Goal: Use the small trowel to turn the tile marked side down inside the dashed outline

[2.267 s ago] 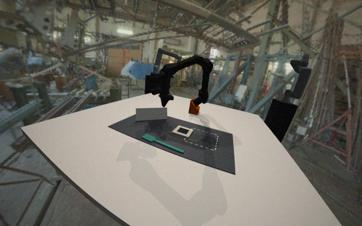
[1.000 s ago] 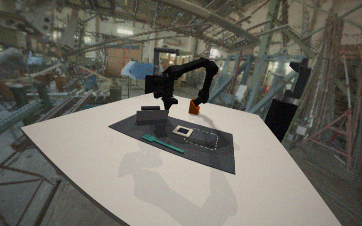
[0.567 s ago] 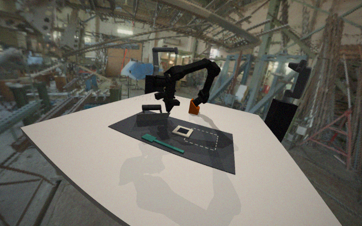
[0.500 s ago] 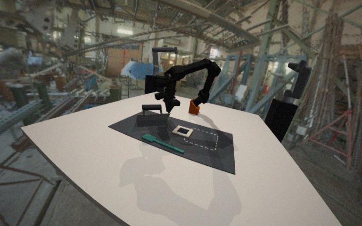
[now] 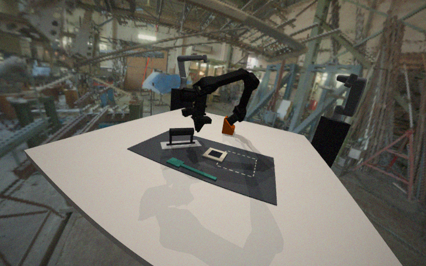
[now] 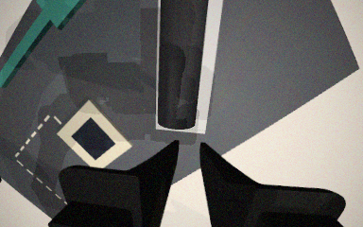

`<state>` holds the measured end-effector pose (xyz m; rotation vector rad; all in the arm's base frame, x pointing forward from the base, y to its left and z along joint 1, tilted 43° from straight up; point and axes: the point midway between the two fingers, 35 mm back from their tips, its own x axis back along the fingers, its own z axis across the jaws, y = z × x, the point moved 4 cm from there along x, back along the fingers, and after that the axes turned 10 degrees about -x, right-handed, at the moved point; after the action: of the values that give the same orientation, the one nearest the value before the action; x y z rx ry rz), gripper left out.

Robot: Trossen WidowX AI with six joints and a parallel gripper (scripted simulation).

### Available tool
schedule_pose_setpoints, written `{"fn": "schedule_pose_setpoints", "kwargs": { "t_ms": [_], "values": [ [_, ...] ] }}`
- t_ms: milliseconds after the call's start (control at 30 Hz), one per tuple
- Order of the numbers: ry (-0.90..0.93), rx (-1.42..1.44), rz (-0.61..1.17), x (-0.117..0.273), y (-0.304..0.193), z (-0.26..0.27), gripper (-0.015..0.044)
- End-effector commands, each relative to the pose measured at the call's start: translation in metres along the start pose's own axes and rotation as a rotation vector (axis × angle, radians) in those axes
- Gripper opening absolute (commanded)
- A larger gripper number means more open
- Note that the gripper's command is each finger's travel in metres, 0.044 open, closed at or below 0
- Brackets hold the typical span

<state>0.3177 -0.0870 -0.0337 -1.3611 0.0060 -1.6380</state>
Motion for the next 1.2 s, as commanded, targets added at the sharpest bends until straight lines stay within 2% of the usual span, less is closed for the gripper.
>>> {"fn": "schedule_pose_setpoints", "kwargs": {
  "t_ms": [0,367,833,967,1167],
  "values": [
    [-0.003,-0.011,0.0,0.004,0.004,-0.02,0.01],
    [-0.003,-0.011,0.004,0.017,0.01,-0.082,0.01],
    [0.003,-0.017,-0.007,0.02,0.012,-0.082,0.01],
    [0.003,-0.017,-0.007,0.02,0.012,-0.082,0.0],
    [0.003,-0.017,-0.007,0.02,0.012,-0.082,0.0]
  ]
}}
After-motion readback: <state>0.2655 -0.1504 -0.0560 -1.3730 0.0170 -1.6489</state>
